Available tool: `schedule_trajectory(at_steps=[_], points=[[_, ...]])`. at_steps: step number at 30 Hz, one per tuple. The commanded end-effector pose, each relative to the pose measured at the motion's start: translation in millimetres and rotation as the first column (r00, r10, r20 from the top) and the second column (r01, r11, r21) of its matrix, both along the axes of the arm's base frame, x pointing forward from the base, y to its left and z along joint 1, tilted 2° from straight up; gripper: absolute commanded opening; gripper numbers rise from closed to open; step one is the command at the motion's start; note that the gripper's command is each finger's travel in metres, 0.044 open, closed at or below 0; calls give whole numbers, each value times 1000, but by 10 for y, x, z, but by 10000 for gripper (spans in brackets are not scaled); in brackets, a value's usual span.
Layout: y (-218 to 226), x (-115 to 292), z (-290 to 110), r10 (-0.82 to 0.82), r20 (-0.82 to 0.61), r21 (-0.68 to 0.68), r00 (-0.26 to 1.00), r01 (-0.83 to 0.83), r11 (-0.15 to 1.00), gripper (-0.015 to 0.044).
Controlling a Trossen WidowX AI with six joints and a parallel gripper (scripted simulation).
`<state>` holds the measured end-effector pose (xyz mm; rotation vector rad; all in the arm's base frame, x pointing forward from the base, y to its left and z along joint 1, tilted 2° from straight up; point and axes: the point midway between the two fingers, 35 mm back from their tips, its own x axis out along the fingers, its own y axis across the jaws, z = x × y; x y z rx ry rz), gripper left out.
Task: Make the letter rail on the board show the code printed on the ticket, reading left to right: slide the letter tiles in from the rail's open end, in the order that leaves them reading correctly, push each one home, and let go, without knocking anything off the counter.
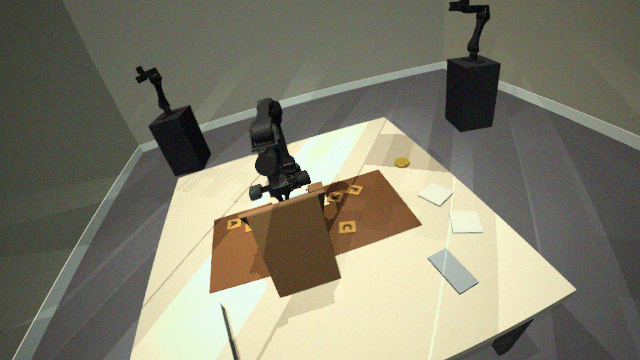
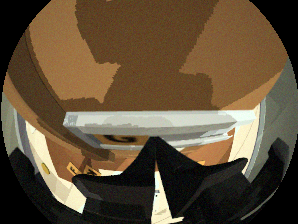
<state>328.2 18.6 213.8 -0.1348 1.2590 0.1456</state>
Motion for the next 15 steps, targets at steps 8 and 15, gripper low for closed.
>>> schedule_trajectory(at_steps=[8,15], points=[[-12,-94,71,2,1,4,1000,-2,1000,0],[-18,-146,110,2,0,4,1000,-2,1000,0]])
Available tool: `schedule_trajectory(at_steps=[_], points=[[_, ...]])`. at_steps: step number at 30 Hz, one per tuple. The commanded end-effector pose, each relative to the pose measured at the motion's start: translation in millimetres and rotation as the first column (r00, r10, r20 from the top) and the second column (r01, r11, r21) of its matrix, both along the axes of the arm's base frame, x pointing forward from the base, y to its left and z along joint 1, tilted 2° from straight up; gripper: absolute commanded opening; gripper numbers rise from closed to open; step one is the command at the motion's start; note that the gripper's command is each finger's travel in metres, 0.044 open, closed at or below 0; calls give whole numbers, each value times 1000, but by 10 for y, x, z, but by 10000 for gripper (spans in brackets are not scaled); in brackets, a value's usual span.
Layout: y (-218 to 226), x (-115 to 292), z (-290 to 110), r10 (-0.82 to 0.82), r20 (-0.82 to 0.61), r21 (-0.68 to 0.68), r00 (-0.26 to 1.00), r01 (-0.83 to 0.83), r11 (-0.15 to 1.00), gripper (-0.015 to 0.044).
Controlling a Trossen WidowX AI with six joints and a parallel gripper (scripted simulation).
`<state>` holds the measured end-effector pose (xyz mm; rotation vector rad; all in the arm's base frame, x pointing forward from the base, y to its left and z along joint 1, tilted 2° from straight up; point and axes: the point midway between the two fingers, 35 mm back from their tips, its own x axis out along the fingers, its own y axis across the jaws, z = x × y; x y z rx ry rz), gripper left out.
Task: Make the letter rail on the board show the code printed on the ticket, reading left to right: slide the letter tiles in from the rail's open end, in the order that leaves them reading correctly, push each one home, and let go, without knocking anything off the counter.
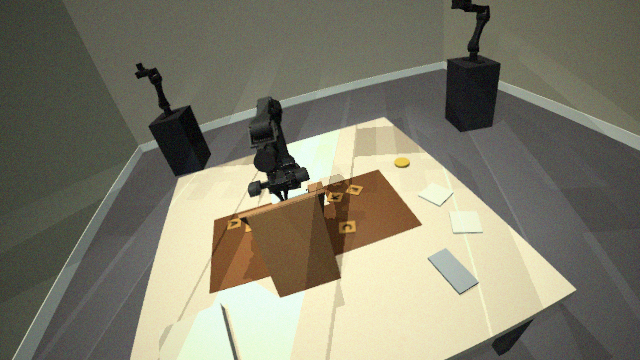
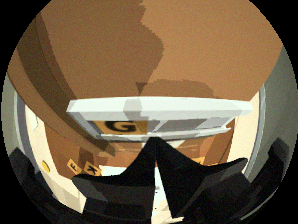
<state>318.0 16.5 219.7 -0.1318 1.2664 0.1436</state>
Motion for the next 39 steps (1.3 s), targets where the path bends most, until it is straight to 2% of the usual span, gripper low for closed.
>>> schedule_trajectory(at_steps=[1,20,22,28,32,36,37,39], points=[[2,-44,52,5,8,3,1000,-5,1000,0],[-10,-125,107,5,7,3,1000,-5,1000,0],[-61,-151,117,45,13,1,999,-45,999,53],[-366,-549,364,419,150,-73,896,-412,908,210],[-479,-828,511,640,232,-220,733,-601,768,315],[-518,-1063,625,800,247,-401,547,-694,598,420],[-520,-1100,642,823,242,-435,514,-701,565,440],[-519,-1175,676,867,224,-503,445,-709,494,440]])
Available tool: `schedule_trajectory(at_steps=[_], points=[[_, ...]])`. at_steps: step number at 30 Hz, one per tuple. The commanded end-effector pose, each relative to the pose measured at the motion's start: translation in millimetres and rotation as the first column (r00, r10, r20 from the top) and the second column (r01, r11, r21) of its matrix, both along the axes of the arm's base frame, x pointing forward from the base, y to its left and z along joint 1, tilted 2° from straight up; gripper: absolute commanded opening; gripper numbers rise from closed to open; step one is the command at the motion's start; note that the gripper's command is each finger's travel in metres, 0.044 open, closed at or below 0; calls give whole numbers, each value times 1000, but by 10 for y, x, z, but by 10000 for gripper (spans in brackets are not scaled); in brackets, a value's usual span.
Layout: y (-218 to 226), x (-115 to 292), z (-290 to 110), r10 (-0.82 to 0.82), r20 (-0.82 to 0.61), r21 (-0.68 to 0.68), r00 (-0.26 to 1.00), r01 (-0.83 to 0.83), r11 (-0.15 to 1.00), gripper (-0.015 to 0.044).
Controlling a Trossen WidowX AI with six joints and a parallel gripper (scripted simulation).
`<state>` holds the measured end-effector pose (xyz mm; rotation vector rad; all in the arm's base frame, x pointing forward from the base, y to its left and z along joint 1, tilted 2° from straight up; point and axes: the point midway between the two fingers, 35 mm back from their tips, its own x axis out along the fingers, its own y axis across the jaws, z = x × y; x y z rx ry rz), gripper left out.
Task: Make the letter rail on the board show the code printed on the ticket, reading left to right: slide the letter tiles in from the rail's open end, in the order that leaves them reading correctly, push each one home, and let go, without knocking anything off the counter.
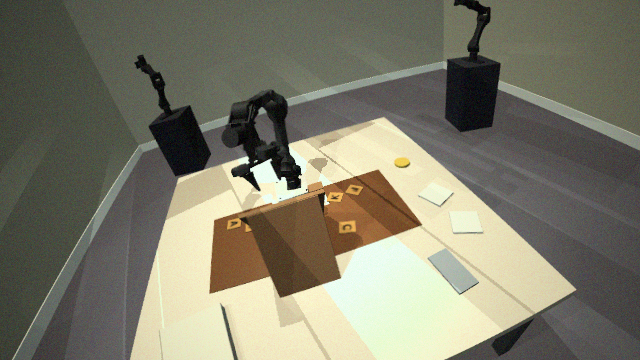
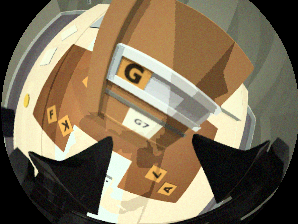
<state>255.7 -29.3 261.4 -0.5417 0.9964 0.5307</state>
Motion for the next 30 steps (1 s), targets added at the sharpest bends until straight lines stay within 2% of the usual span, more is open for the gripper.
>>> schedule_trajectory(at_steps=[1,7,12,30], points=[[-58,-588,276,497,263,-337,827,-404,851,440],[-14,-789,363,661,288,-545,692,-450,708,440],[22,-875,399,767,243,-680,594,-460,572,440],[24,-878,400,770,241,-684,591,-459,567,440]])
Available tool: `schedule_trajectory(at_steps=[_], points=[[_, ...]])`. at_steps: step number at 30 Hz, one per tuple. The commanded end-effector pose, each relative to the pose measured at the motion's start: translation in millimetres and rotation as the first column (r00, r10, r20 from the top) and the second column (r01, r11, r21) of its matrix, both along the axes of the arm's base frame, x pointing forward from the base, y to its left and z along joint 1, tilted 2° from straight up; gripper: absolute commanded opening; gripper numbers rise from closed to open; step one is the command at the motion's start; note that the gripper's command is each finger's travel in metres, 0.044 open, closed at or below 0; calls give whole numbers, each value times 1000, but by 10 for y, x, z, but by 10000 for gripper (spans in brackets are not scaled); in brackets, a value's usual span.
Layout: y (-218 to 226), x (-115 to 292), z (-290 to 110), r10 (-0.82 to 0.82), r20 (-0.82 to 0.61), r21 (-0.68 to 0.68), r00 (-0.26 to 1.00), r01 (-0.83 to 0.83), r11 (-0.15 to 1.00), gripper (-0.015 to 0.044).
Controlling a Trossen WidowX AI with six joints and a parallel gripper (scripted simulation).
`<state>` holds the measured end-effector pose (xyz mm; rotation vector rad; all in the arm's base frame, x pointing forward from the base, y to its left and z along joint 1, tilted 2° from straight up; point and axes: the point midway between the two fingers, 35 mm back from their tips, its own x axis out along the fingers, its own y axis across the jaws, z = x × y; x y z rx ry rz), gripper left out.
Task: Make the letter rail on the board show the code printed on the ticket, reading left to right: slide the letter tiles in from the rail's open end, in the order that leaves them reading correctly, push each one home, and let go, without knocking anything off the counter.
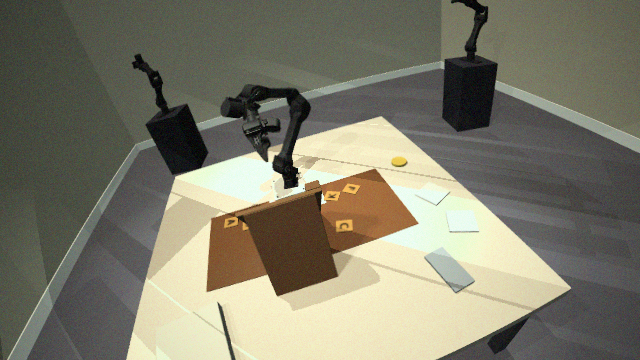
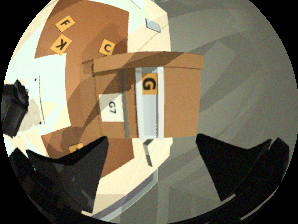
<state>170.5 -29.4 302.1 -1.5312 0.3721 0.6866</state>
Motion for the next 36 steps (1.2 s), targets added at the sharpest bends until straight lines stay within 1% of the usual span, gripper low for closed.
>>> schedule_trajectory(at_steps=[1,9,10,11,13,14,16,18,20,23,30,36], points=[[25,-26,-6,19,16,-20,1000,-18,1000,440],[25,-26,-6,19,16,-20,1000,-18,1000,440],[14,-20,-15,7,9,-8,1000,-6,1000,414],[-21,-3,-43,-29,-13,28,999,29,999,387],[-144,59,-150,-156,-100,151,983,170,974,340],[-210,91,-211,-221,-153,210,963,251,945,340],[-338,149,-338,-340,-265,305,902,413,858,340],[-459,199,-470,-440,-380,368,813,570,735,340],[-575,243,-608,-516,-493,398,700,709,581,340],[-736,294,-823,-582,-647,386,493,869,308,340],[-903,333,-1078,-581,-782,301,226,953,-35,340],[-1035,348,-1310,-516,-856,187,-13,924,-333,340]])
